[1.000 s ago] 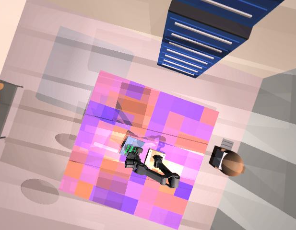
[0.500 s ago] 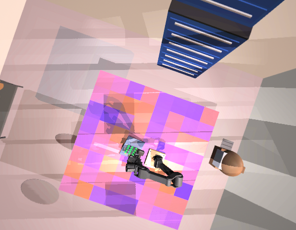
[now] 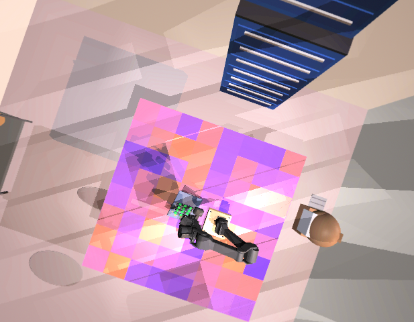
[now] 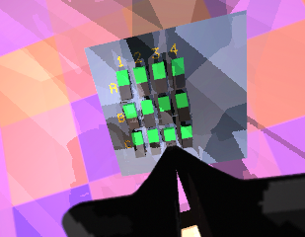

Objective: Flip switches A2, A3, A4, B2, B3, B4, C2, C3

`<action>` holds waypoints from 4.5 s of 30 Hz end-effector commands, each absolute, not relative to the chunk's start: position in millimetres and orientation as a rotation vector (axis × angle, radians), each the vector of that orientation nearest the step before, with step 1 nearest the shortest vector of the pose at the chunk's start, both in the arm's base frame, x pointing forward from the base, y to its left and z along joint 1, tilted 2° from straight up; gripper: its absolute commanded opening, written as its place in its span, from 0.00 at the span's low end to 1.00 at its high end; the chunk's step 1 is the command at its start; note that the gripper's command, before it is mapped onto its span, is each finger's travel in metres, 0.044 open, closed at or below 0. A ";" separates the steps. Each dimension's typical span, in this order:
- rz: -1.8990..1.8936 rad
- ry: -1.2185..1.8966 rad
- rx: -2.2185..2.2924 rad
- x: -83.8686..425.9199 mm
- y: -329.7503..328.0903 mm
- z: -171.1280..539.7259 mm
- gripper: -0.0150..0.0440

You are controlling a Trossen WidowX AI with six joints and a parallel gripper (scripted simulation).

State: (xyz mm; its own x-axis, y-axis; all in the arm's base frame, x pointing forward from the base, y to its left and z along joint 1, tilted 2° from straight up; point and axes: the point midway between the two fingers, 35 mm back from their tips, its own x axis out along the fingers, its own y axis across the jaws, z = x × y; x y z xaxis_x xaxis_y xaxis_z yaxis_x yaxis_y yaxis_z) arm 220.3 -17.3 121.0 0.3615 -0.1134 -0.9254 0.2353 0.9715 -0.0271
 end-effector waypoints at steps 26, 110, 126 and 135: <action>-0.220 1.221 0.116 231.7 -24.1 75.0 0.25; -0.220 1.221 0.116 235.5 -25.3 64.7 0.25; -0.220 1.196 0.113 225.5 -15.3 134.9 0.25; -0.220 1.195 0.114 239.7 -12.5 143.2 0.25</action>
